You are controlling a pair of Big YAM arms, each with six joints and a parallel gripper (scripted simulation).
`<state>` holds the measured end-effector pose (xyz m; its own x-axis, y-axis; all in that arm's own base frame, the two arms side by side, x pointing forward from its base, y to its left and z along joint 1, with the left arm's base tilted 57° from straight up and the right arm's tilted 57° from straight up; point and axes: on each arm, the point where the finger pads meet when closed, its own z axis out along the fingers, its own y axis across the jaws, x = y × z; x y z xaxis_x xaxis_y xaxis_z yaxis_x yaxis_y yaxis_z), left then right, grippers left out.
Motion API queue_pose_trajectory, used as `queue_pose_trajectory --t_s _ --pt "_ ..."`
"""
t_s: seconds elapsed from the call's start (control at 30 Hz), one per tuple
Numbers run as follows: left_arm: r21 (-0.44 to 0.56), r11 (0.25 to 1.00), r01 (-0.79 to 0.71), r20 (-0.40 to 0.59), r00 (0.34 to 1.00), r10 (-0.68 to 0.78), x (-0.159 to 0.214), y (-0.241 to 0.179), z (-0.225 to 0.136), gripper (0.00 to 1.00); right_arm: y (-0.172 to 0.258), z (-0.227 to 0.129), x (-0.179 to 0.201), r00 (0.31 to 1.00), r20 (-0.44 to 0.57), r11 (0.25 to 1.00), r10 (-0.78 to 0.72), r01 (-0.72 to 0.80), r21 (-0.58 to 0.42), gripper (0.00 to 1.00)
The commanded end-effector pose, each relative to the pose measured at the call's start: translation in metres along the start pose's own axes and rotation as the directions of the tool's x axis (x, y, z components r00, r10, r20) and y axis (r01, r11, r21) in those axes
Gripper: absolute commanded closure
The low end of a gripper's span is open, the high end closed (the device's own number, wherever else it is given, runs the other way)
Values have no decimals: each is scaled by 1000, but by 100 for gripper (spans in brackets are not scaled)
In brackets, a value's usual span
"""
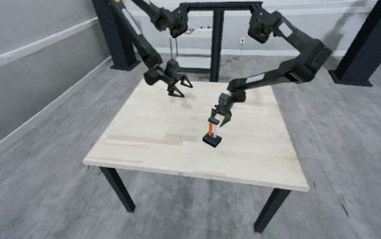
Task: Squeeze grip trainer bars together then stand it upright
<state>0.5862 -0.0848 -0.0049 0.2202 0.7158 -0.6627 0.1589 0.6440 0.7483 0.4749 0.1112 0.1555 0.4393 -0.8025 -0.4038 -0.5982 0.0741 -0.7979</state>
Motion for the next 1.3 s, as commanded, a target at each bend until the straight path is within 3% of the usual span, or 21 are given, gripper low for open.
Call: queue_pose_trajectory --t_s 0.0,0.17,0.93,1.27 --pt "7 1000 -17 -9 1000 17 10 -3 -13 30 -5 1 18 999 -29 999 -36 35 -35 0" --pt "17 1000 -19 25 999 19 -6 -12 5 30 -8 1 21 999 -19 999 -38 37 -39 0" --pt "19 1000 -19 20 1000 18 -5 -14 36 34 -20 0 12 999 -13 999 -37 37 -2 0" --pt "21 1000 -19 20 1000 18 -5 -15 32 35 -20 0 12 999 -13 999 -40 39 -3 0"
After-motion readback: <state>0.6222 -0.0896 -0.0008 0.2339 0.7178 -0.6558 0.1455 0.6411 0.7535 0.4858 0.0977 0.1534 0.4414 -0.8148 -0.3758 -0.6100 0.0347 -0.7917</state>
